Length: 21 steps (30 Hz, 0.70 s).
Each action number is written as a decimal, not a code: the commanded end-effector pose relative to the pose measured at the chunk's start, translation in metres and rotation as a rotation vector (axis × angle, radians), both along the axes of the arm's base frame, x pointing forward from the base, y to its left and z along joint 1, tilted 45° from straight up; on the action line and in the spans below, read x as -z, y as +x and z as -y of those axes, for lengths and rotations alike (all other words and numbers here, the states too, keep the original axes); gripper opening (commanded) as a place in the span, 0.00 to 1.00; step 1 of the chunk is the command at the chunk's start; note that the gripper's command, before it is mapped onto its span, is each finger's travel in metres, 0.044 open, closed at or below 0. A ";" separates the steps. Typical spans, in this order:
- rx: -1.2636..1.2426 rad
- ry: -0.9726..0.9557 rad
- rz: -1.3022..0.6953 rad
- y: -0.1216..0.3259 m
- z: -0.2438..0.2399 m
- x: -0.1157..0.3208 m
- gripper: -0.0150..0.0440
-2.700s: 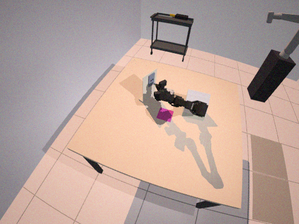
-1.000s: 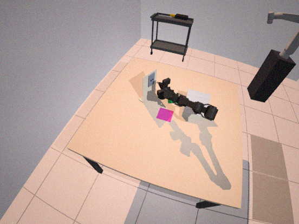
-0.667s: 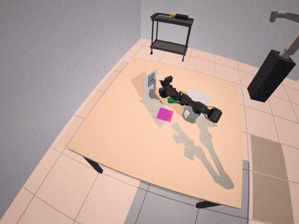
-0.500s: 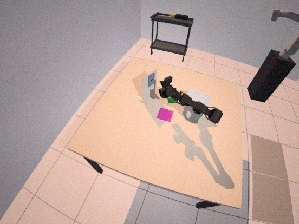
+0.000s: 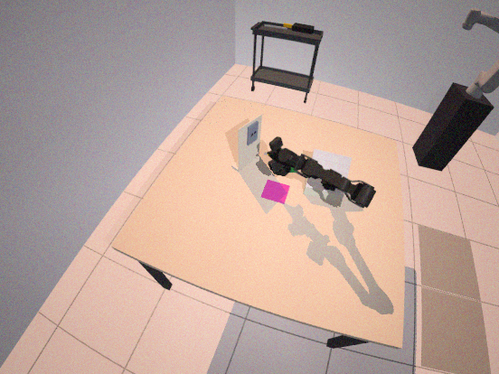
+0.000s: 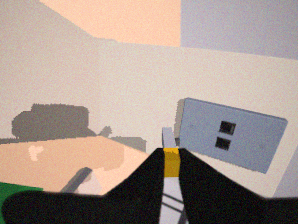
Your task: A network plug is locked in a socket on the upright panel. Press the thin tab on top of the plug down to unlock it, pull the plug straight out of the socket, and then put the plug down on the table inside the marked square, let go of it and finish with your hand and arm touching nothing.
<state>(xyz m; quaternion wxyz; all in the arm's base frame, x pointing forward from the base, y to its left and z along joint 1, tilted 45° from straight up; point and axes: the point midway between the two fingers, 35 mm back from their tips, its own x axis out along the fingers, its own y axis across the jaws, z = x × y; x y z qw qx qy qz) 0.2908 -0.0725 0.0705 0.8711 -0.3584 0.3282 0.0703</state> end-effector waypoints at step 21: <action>-0.541 0.301 -0.112 -0.054 -0.102 0.017 0.25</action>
